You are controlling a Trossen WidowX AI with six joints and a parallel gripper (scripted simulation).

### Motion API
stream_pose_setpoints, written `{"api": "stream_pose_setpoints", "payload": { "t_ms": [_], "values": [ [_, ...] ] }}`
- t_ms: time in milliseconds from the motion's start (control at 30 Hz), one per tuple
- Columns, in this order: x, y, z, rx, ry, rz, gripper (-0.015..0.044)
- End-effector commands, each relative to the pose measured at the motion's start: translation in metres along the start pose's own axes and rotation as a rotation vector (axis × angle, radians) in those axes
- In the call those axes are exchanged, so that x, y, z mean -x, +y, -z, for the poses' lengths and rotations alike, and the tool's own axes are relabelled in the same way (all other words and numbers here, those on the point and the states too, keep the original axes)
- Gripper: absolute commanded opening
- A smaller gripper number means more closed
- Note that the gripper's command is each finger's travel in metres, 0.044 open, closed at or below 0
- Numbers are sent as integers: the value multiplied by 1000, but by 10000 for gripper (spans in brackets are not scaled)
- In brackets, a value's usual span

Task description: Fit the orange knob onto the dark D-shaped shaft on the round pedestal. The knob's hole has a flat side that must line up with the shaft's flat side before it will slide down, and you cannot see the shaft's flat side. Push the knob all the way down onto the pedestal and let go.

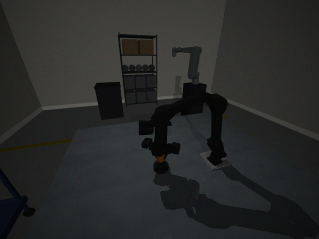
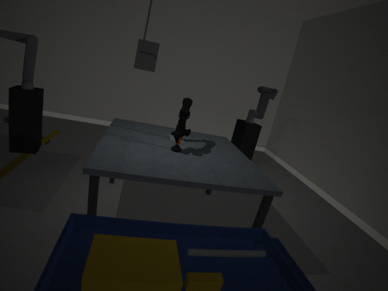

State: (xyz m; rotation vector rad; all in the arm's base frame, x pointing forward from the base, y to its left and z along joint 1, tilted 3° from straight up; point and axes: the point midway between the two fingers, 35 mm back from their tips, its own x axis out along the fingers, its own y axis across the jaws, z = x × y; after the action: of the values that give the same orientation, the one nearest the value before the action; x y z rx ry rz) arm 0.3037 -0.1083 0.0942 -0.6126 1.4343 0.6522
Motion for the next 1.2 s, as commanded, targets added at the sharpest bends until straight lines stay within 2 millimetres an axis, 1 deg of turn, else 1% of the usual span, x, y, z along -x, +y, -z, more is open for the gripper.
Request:
{"api": "stream_pose_setpoints", "payload": {
  "t_ms": [0, 267, 467, 533, 667, 733, 1167],
  "values": [
    [-1, 2, 1, 6, 1, -1, 0],
    [-1, 5, 3, 6, 2, -1, 0],
    [4, 6, 3, 6, 2, -1, 0],
    [5, 6, 3, 35, 2, -1, 0],
    [4, 6, 3, 177, 2, -2, 0],
    [3, 5, 2, 216, 2, -1, 0],
    [1, -1, 0, 216, 1, -1, 0]
  ]
}}
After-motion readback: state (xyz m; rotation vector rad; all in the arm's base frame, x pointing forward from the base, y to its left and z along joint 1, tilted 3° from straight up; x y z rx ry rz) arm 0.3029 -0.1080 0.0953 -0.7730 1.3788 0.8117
